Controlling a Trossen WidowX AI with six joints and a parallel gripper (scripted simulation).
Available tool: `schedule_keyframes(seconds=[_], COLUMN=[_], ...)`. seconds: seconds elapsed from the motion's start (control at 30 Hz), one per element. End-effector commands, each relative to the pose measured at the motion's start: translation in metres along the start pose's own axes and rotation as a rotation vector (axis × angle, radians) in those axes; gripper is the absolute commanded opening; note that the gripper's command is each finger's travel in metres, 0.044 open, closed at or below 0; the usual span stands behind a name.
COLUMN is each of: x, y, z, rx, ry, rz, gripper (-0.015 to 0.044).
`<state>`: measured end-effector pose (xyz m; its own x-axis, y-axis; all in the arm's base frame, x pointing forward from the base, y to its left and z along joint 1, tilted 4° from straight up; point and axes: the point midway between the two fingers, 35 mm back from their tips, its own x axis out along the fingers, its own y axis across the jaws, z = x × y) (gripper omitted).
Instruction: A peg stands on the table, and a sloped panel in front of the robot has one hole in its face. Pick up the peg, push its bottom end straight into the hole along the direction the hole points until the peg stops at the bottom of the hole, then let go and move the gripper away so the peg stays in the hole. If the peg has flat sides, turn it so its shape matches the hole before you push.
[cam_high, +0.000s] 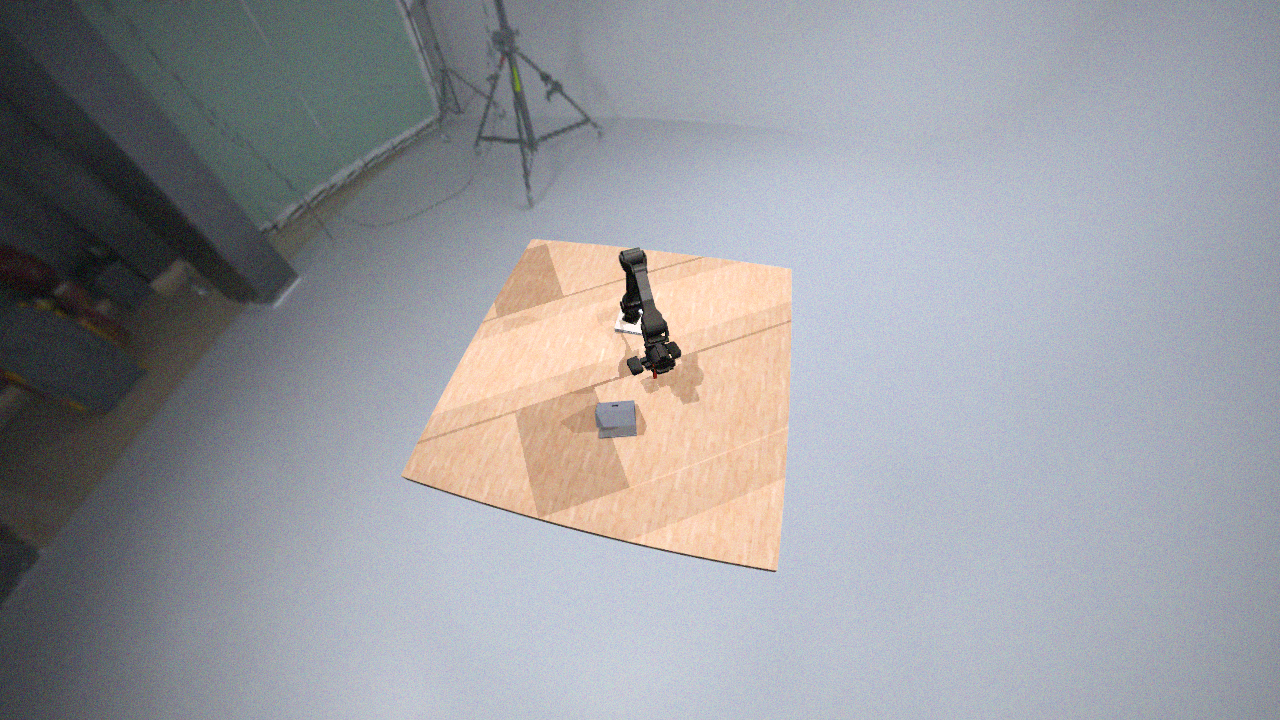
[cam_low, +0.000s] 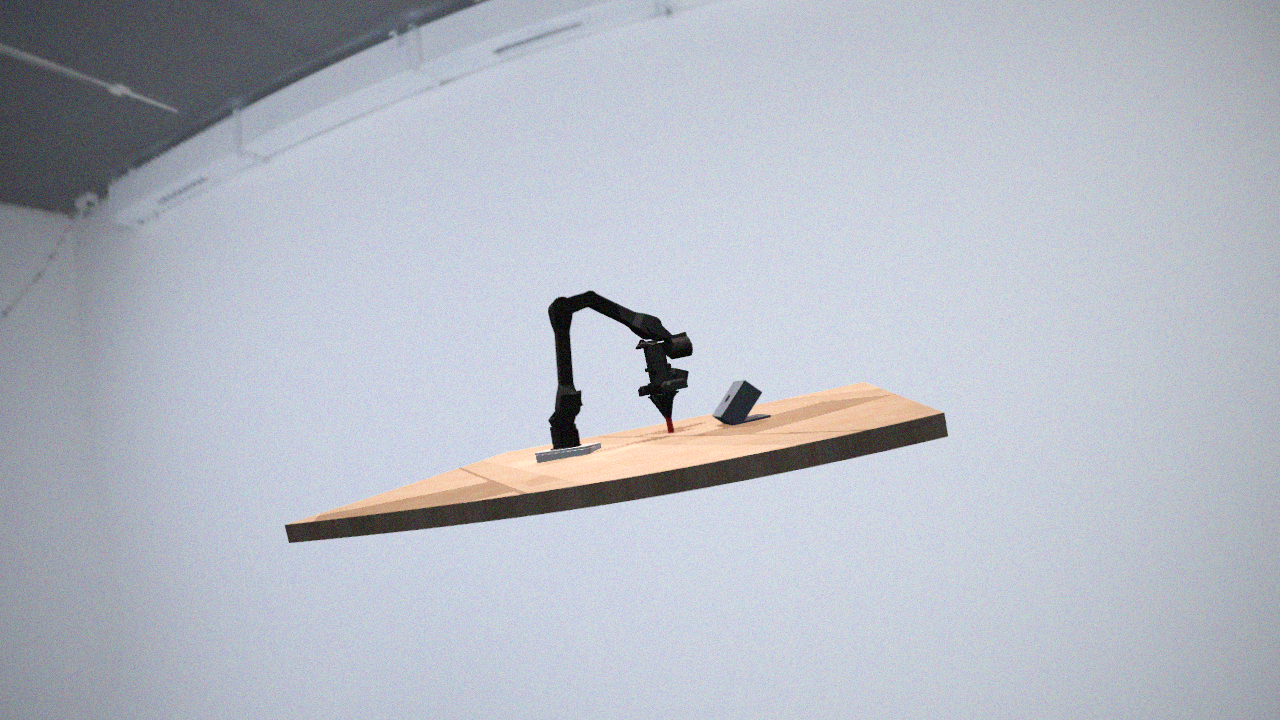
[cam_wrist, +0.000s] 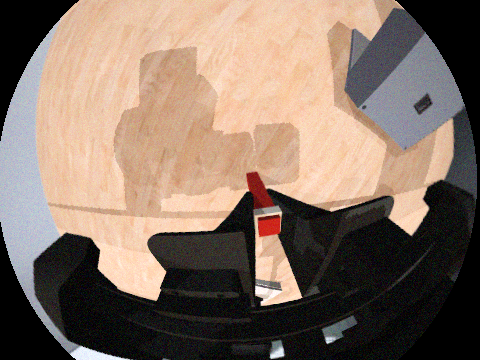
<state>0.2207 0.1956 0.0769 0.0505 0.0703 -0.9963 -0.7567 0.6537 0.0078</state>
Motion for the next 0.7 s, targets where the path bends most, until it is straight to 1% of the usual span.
schedule_keyframes(seconds=[0.0, 0.13, 0.67], x=[-0.001, -0.009, -0.068], y=[0.0, 0.0, -0.001], z=[0.0, 0.001, 0.003], rx=[0.0, 0.0, -0.003], ry=[-0.002, -0.002, -0.001], rz=[0.0, 0.0, 0.003], gripper=[0.0, 0.0, 0.0])
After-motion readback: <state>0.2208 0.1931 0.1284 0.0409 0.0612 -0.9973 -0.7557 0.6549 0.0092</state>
